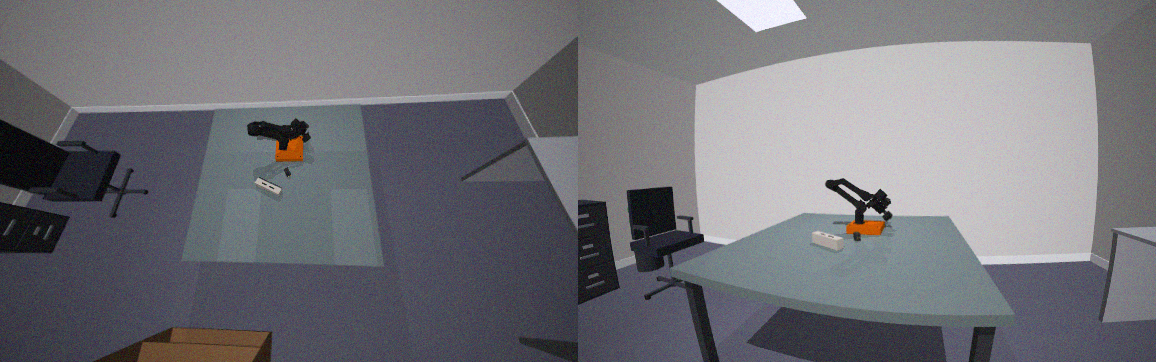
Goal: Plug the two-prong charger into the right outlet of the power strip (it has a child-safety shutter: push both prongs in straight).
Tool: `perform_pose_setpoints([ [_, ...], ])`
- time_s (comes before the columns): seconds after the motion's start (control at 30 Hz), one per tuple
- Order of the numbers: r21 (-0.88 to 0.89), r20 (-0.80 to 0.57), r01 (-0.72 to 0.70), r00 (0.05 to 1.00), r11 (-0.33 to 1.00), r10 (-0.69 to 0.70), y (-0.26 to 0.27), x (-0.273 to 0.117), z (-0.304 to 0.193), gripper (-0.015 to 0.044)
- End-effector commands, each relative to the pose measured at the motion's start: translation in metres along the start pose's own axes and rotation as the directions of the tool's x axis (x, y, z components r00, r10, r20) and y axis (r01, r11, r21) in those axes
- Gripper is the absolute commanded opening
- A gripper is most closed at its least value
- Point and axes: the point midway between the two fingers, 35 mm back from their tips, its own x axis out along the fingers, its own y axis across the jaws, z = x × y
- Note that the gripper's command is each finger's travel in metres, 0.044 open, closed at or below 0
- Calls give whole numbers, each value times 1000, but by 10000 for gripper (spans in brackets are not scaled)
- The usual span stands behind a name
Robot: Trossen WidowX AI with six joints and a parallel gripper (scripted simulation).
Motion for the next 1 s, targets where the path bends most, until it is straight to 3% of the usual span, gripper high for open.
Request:
perform_pose_setpoints([
  [0.0,1,0,2,1000,1000,-2,0,0,0,426],
  [0.97,250,-77,375,927,892,-368,-83,-42,19,440],
])
